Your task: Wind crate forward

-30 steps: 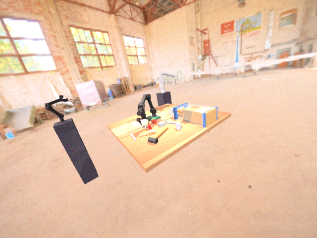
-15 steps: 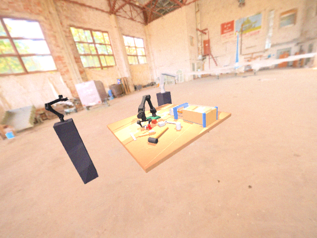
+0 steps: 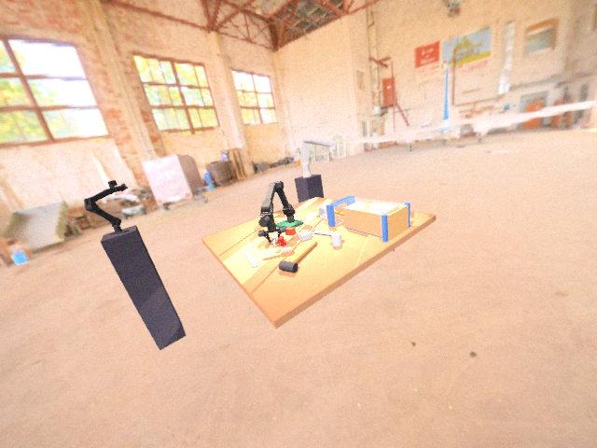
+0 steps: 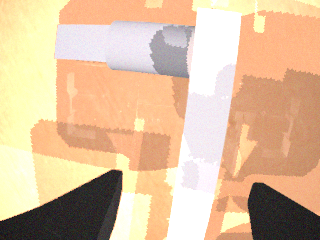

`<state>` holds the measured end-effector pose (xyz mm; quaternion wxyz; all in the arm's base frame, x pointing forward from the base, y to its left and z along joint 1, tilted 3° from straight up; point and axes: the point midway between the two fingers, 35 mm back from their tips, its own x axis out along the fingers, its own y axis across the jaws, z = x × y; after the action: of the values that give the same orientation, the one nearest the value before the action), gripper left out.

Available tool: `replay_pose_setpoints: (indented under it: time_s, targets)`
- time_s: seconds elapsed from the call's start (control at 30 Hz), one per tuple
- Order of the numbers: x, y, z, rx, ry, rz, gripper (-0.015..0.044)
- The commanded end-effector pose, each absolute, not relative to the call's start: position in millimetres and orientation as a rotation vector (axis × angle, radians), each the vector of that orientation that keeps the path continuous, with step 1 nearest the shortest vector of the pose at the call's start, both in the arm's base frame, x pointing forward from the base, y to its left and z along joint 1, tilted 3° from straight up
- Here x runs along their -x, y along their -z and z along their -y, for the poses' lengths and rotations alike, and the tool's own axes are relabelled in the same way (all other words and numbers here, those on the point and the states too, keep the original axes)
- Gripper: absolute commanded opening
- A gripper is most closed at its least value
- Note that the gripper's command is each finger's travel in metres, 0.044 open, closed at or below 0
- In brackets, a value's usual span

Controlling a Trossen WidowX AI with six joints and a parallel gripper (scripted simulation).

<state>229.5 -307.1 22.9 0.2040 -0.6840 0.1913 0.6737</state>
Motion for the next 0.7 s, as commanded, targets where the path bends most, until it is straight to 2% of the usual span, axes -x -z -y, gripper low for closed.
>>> replay_pose_setpoints:
  time_s: [0.0, 0.13, 0.37, 0.67]
  targets:
    - [-230, -23, 307, 1.909, -1.879, -0.534, 0.0151]
    - [-230, -23, 307, 1.909, -1.879, -0.534, 0.0046]
    - [-230, -23, 307, 1.909, -1.879, -0.534, 0.0]
    - [-231, -35, 310, 1.909, -1.879, -0.534, 0.0]
